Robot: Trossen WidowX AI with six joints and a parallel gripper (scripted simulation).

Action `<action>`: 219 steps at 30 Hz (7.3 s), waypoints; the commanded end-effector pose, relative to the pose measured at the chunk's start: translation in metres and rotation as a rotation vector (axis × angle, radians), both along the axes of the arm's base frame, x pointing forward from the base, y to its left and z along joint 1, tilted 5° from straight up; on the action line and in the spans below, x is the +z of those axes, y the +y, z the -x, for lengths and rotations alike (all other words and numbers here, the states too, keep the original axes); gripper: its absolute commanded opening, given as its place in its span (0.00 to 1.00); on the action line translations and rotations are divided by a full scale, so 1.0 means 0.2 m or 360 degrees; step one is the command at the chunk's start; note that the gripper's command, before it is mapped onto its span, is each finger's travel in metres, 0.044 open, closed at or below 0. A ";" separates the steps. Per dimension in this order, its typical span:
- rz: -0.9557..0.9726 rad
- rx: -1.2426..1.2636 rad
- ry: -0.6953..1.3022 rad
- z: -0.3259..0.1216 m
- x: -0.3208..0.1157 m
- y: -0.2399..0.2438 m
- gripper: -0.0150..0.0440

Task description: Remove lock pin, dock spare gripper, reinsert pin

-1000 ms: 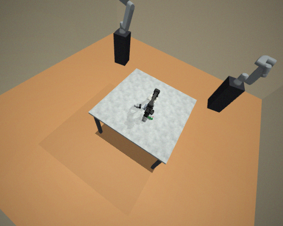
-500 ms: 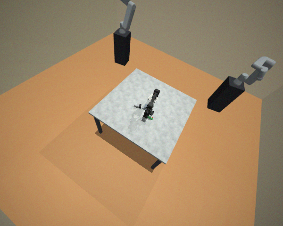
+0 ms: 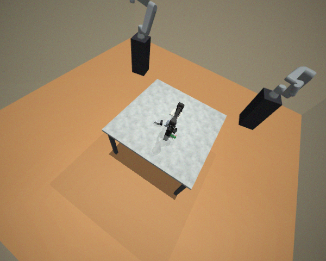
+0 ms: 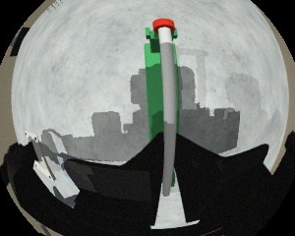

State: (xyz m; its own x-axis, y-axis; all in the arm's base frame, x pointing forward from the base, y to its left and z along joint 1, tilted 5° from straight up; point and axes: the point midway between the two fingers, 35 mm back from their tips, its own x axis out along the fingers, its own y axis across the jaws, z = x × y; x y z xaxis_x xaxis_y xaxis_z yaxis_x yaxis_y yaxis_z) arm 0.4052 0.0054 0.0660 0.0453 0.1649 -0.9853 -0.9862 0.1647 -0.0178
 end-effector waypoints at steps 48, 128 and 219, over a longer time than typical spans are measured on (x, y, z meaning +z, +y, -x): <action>-0.0002 -0.0011 0.0038 0.03 0.20 -0.02 1.00; -0.0179 -0.4321 -0.0658 0.60 0.44 -0.97 1.00; -0.0181 -0.4322 -0.0652 0.56 -0.20 -0.93 0.63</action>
